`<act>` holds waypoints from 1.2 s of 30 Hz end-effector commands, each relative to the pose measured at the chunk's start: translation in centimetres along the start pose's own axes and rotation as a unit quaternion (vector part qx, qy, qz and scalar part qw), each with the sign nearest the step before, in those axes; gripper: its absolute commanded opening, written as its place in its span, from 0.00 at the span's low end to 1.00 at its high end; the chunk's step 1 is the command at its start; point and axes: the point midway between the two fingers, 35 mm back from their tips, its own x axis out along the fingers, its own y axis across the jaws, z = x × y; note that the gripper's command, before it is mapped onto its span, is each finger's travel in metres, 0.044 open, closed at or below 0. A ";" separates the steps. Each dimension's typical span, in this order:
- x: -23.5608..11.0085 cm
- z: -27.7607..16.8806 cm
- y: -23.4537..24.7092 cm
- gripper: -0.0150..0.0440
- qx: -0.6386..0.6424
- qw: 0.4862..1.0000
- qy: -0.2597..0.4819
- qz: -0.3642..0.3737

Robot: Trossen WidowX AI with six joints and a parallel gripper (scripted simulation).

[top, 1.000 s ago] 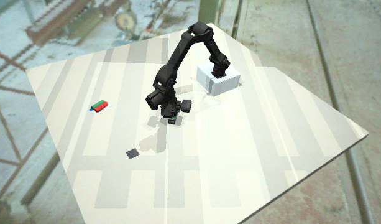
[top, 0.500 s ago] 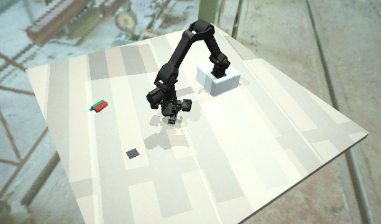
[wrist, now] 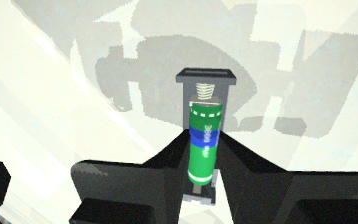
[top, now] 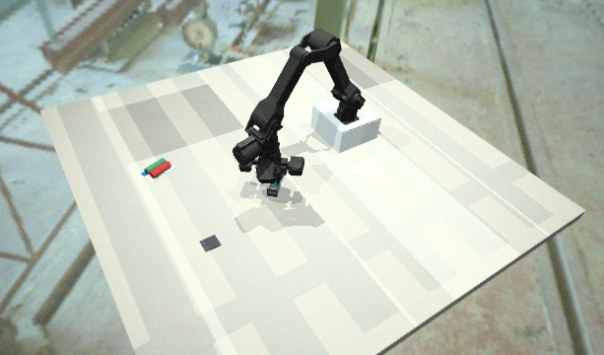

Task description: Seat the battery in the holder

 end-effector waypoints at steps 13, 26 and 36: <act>0.1 -1.0 0.1 0.36 -0.002 1.000 0.000 -0.001; 0.1 -1.0 0.1 0.54 -0.002 1.000 -0.001 -0.002; -1.4 -1.0 0.3 0.54 0.000 1.000 -0.002 -0.001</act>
